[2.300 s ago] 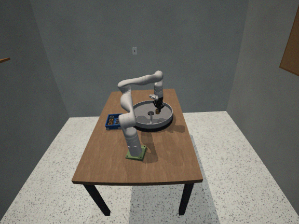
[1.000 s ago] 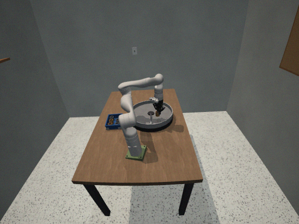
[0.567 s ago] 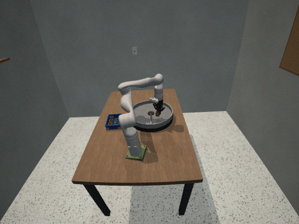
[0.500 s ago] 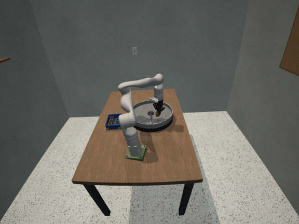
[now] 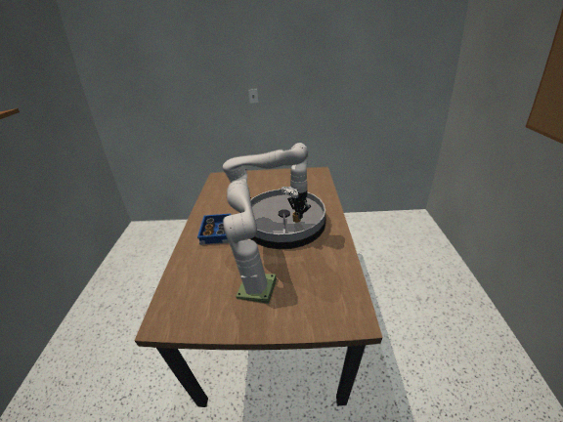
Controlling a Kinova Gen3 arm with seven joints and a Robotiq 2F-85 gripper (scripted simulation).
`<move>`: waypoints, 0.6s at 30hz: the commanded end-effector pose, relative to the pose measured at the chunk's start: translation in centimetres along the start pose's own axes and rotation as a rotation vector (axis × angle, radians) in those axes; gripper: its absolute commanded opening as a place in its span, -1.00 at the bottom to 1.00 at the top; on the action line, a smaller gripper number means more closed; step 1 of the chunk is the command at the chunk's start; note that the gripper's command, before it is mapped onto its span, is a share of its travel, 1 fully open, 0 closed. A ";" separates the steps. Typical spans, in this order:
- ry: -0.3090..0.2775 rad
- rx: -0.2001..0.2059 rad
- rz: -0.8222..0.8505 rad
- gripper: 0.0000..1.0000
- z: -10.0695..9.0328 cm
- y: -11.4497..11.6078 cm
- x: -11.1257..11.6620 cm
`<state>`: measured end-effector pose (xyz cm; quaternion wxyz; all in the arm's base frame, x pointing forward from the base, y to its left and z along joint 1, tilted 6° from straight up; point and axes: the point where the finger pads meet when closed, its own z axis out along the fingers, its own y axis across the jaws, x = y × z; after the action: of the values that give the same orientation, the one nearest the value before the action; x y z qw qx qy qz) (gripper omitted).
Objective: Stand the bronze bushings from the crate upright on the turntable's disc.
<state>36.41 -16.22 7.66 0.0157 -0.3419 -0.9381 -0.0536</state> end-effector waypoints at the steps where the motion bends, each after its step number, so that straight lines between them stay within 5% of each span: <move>1: -0.003 0.007 -0.010 -1.00 0.6 -0.1 0.0; 18: -0.003 0.007 -0.010 -1.00 1.5 -0.1 0.0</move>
<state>36.34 -16.09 6.37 0.0176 -0.3418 -0.9382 -0.0520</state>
